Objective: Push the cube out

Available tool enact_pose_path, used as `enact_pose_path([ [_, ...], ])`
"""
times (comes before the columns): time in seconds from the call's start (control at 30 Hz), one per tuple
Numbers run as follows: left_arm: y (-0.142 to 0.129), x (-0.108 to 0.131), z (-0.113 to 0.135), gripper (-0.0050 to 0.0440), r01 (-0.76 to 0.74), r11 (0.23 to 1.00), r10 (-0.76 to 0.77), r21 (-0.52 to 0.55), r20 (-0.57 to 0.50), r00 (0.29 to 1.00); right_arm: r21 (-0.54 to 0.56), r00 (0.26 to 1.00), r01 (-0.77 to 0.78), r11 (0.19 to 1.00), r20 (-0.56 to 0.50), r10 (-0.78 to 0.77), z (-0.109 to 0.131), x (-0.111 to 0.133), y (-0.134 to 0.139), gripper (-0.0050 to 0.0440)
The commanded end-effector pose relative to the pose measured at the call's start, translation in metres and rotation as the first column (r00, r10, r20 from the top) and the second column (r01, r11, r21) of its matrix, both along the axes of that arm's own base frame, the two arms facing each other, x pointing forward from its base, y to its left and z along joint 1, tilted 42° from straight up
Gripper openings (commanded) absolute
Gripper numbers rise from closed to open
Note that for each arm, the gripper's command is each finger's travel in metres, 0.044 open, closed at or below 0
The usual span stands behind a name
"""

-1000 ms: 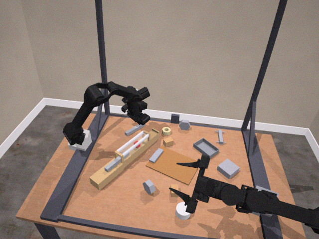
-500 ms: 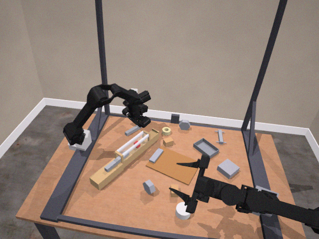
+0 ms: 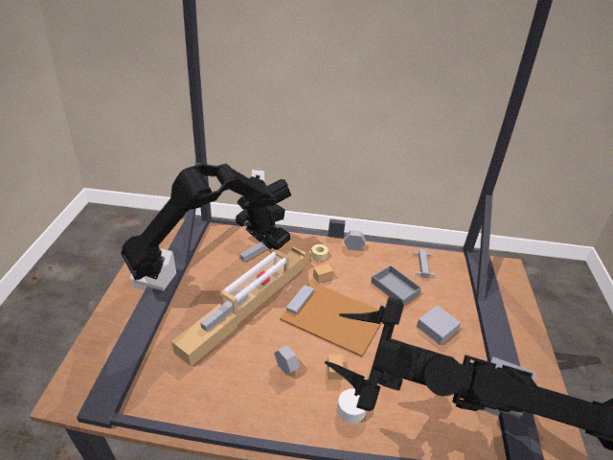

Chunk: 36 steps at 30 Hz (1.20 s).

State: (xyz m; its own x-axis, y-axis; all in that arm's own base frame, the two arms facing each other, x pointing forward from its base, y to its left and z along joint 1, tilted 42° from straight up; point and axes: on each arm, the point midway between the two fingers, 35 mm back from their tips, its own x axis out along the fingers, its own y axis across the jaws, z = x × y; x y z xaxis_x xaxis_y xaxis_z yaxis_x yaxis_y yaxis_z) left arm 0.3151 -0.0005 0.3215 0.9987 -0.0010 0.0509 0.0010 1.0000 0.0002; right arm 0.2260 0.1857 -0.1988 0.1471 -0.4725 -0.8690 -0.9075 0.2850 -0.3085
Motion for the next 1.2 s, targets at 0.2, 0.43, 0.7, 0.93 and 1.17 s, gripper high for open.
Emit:
enact_pose_path([
  [0.2,-0.001,-0.001,0.005,0.04,0.003,1.0,-0.003,-0.004,0.011,1.0,0.022,1.0,-0.007,1.0,0.021,0.007,0.007,0.007,0.009,0.015],
  [0.43,-0.001,-0.001,0.005,0.04,0.003,1.0,-0.003,-0.004,0.011,1.0,0.022,1.0,-0.007,1.0,0.021,0.007,0.007,0.007,0.009,0.0],
  [0.7,-0.001,-0.001,0.005,0.04,0.003,1.0,-0.003,-0.004,0.011,1.0,0.022,1.0,-0.007,1.0,0.021,0.007,0.007,0.007,0.009,0.0],
  [0.93,-0.001,-0.001,0.005,0.04,0.003,1.0,-0.003,-0.004,0.011,1.0,0.022,1.0,-0.007,1.0,0.021,0.007,0.011,0.006,0.012,0.0],
  [1.17,-0.001,-0.001,0.005,0.04,0.003,1.0,-0.003,-0.004,0.011,1.0,0.025,1.0,-0.007,1.0,0.023,0.006,0.019,0.006,0.02,0.0],
])
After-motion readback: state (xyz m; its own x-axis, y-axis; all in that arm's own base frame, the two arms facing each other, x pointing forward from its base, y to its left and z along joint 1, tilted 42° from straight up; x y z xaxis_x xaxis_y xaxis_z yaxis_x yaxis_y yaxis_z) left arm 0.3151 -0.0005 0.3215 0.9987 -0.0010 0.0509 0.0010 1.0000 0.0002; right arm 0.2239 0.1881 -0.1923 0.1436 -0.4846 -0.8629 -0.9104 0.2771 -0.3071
